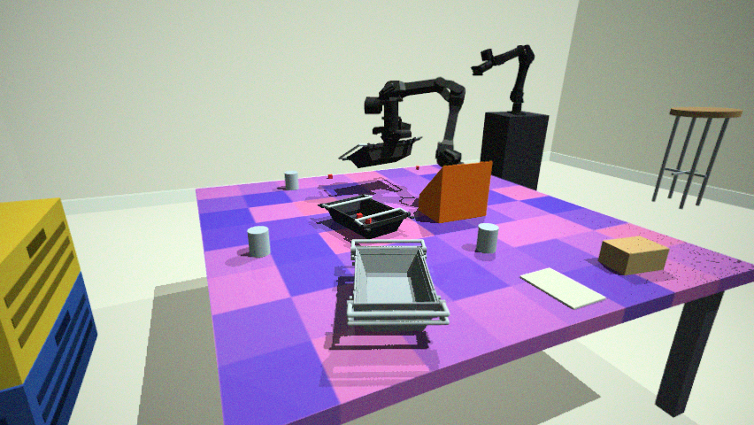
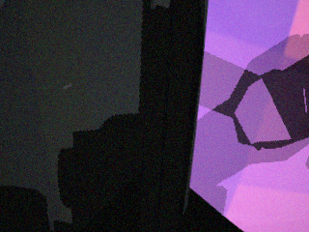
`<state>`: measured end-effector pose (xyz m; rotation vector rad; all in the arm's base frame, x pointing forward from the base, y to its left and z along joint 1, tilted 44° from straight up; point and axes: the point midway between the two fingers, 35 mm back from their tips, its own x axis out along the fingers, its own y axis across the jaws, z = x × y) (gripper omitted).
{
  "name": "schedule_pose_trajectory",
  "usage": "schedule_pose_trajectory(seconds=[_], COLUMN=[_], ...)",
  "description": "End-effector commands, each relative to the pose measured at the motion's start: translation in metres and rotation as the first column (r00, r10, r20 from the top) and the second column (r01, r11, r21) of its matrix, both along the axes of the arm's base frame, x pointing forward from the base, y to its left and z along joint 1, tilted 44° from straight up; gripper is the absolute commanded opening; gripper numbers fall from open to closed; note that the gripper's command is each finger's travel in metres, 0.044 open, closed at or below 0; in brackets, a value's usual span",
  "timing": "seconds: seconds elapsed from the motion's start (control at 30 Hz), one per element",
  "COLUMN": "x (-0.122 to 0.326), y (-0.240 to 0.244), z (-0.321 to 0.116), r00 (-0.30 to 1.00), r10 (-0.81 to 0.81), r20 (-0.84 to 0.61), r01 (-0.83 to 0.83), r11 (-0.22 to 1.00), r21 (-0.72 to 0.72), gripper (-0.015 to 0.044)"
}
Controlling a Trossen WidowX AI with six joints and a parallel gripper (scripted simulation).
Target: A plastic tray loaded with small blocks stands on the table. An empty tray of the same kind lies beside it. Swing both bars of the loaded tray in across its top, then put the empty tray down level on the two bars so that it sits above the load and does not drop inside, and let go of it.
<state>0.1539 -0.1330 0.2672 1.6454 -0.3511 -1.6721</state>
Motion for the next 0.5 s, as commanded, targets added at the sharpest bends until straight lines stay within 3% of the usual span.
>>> schedule_pose_trajectory(seconds=[0.0, 0.47], x=[-0.004, -0.0049], y=[0.0105, 0.0121], z=[0.0213, 0.0237], r00=[1.0, 1.0], r10=[0.005, 0.005], r20=[0.024, 0.024], r01=[-0.004, -0.005], r11=[1.0, 1.0], r21=[-0.024, -0.025], gripper=[0.0, 0.0])
